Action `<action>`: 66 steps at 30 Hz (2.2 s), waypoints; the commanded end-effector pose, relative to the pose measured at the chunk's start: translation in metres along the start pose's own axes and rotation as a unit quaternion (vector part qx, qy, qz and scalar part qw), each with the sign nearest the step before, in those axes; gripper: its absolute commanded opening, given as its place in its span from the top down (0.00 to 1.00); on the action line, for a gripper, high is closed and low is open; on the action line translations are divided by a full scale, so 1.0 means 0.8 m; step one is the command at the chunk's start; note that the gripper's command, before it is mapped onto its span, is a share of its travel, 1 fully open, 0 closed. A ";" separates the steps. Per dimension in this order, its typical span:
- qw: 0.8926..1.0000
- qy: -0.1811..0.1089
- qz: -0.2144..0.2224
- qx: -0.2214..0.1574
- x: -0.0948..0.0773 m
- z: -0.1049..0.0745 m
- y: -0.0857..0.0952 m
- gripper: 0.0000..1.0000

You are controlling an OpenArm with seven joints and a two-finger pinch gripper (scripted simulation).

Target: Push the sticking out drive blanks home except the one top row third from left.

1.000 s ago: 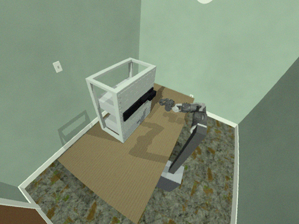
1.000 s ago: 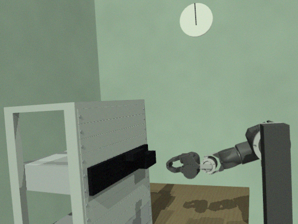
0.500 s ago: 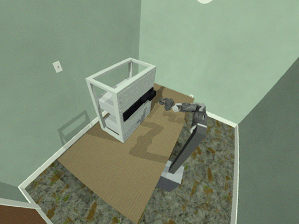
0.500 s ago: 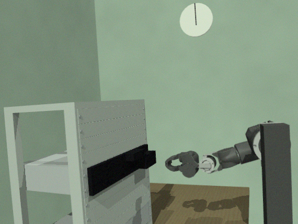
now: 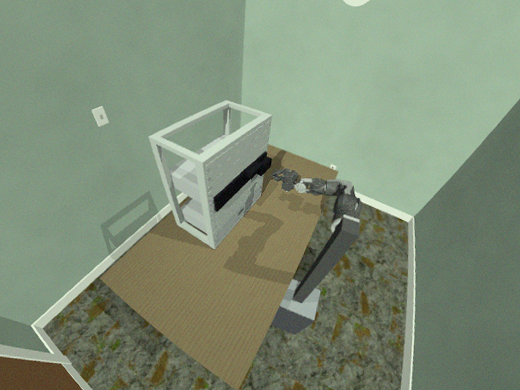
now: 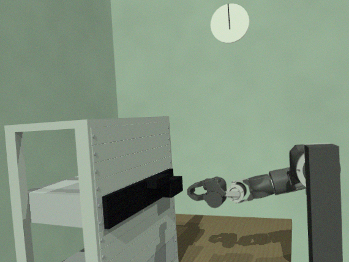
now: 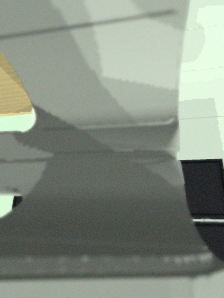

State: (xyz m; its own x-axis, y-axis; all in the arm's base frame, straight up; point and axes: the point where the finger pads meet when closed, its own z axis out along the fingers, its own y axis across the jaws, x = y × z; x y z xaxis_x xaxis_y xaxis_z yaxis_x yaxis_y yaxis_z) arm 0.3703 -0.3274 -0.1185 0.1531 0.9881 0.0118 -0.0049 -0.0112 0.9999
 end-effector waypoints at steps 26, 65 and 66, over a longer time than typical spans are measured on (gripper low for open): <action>1.000 0.003 -0.004 0.002 0.000 0.049 0.001 1.00; 1.000 0.003 -0.004 0.002 0.001 0.050 0.000 1.00; 1.000 0.002 -0.004 0.003 0.001 0.051 0.000 1.00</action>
State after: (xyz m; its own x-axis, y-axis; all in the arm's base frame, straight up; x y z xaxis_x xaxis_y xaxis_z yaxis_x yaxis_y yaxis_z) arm 0.4097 -0.3332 -0.1194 0.1518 0.9884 0.0052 0.0012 -0.0055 1.0000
